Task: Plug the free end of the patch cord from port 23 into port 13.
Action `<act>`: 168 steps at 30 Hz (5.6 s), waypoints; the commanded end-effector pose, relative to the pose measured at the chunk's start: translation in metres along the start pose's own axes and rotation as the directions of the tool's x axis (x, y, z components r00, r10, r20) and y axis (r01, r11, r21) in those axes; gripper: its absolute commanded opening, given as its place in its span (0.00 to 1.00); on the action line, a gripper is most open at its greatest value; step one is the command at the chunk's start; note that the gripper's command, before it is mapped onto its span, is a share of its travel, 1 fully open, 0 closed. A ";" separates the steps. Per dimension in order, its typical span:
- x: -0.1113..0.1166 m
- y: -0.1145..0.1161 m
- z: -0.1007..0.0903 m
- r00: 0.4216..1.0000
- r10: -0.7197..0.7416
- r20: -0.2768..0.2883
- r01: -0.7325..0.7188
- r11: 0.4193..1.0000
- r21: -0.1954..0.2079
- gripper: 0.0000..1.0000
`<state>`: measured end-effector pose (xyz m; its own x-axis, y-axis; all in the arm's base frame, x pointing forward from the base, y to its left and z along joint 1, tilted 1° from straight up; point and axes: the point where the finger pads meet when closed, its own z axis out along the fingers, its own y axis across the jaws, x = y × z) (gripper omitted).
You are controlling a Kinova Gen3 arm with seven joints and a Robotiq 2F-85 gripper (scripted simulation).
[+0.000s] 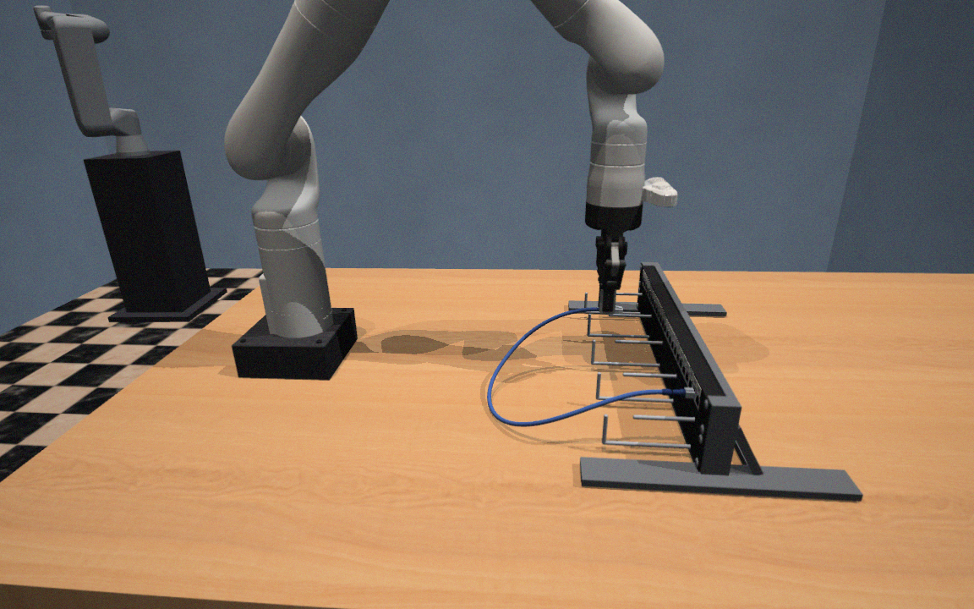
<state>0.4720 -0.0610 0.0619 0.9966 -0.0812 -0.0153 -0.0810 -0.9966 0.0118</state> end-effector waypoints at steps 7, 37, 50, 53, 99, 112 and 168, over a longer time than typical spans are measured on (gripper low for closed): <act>0.003 0.002 0.000 1.000 0.018 -0.006 -0.018 1.000 0.003 0.00; 0.006 0.002 0.003 1.000 0.017 -0.007 -0.017 1.000 0.003 0.00; 0.019 0.001 0.015 1.000 0.017 -0.007 -0.017 1.000 0.003 0.00; 0.023 0.001 0.018 1.000 0.016 -0.007 -0.016 1.000 0.003 0.00; 0.036 0.000 0.029 1.000 -0.008 -0.007 0.008 1.000 -0.004 0.00; 0.035 -0.001 0.029 1.000 -0.014 -0.006 0.014 1.000 -0.004 0.00; 0.059 -0.003 0.028 1.000 -0.013 -0.001 0.013 1.000 0.000 0.00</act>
<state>0.5304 -0.0656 0.0319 0.9970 -0.0765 -0.0132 -0.0763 -0.9970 0.0134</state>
